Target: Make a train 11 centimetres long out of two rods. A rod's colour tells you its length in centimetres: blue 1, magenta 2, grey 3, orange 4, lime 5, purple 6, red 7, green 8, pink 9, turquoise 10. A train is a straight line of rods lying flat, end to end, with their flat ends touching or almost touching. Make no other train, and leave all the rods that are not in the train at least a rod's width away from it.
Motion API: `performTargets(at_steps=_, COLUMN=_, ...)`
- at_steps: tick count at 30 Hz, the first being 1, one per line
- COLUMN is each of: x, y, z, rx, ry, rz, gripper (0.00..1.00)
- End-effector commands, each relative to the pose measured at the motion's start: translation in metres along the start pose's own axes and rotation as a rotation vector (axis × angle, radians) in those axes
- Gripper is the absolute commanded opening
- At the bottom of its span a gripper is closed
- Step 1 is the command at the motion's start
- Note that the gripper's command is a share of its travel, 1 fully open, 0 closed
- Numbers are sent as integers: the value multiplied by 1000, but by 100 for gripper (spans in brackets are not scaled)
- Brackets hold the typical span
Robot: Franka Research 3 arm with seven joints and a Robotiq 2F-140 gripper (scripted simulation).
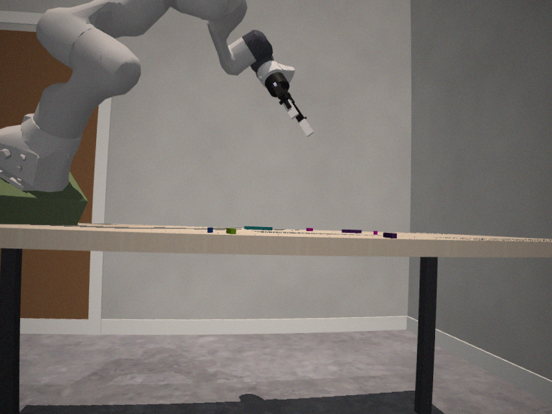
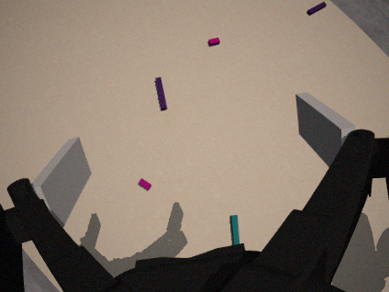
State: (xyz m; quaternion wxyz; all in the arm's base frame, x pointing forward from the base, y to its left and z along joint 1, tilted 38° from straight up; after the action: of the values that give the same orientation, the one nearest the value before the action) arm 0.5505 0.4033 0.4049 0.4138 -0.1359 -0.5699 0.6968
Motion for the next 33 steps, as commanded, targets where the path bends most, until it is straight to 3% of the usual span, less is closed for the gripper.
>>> performTargets(at_steps=1, x=-26, y=-24, z=19, rx=94, ry=3, rz=-6, gripper=100)
performTargets(at_steps=7, x=-74, y=-60, z=61, rx=121, ry=39, rz=-38, gripper=100)
performTargets(at_steps=15, x=-145, y=-96, z=133, rx=166, ry=85, rz=-100, gripper=100)
performTargets(at_steps=17, x=-145, y=-96, z=133, rx=166, ry=85, rz=-100, gripper=100)
performTargets(at_steps=18, x=-169, y=-103, z=160, rx=183, ry=97, rz=-125, gripper=100)
performTargets(at_steps=25, x=-225, y=-110, z=229, rx=226, ry=117, rz=-194, gripper=100)
performTargets(at_steps=32, x=-282, y=-97, z=308, rx=279, ry=117, rz=-282, gripper=100)
performTargets(at_steps=33, x=-282, y=-97, z=308, rx=279, ry=117, rz=-282, gripper=100)
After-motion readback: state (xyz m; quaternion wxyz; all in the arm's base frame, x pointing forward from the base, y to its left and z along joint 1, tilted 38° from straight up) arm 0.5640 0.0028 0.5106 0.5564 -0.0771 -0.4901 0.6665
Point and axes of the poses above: the point where the finger pads meet when closed, its own x axis back along the fingers, its own z axis across the jaws, y = z × x, the point moved 5 cm from there along x, back along the fingers, and after that the axes turned 4 degrees about x, right-handed, at the moved point
